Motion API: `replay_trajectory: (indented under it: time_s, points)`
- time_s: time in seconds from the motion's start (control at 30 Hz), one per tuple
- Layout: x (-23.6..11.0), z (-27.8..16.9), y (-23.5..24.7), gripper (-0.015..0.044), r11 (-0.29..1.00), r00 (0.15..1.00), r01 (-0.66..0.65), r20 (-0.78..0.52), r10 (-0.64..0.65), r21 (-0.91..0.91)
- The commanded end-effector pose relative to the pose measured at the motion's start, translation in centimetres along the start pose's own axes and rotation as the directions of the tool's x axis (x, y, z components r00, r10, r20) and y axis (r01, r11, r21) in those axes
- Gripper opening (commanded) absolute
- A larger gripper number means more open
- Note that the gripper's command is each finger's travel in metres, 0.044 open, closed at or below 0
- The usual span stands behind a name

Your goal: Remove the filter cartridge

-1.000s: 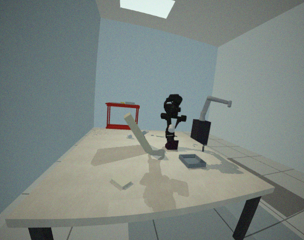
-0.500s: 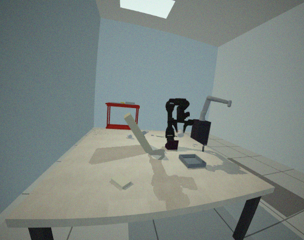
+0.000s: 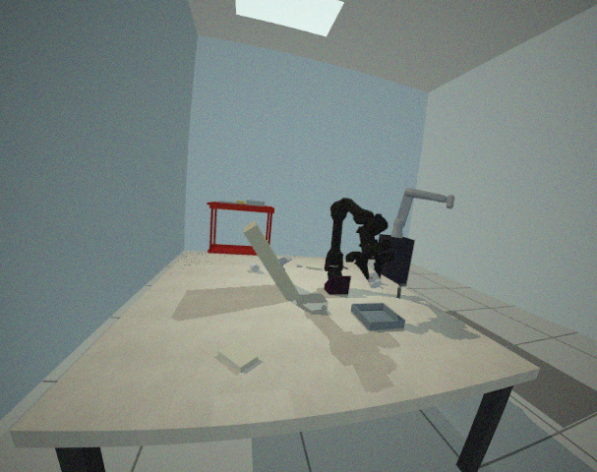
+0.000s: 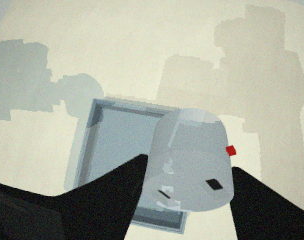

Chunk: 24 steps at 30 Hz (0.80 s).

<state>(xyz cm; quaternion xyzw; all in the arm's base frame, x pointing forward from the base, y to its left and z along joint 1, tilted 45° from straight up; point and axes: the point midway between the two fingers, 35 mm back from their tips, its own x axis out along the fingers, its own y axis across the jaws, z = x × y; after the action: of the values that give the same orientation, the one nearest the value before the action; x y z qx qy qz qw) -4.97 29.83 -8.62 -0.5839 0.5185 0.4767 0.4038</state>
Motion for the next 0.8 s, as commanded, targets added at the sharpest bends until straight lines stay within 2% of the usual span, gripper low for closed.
replay_trajectory:
  time_s: [0.0,0.23,0.37,0.77]
  points:
    - [1.5,-1.2,1.7,0.0000,0.997,0.999,-0.039,-0.009,0.039,-0.063]
    - [3.7,-3.3,4.5,0.0000,0.980,0.995,-0.105,-0.022,0.102,-0.170]
    - [4.1,-3.5,4.6,0.0000,0.979,0.994,-0.106,-0.022,0.104,-0.172]
    - [9.6,-6.8,4.6,0.0000,0.979,0.994,-0.107,-0.023,0.105,-0.172]
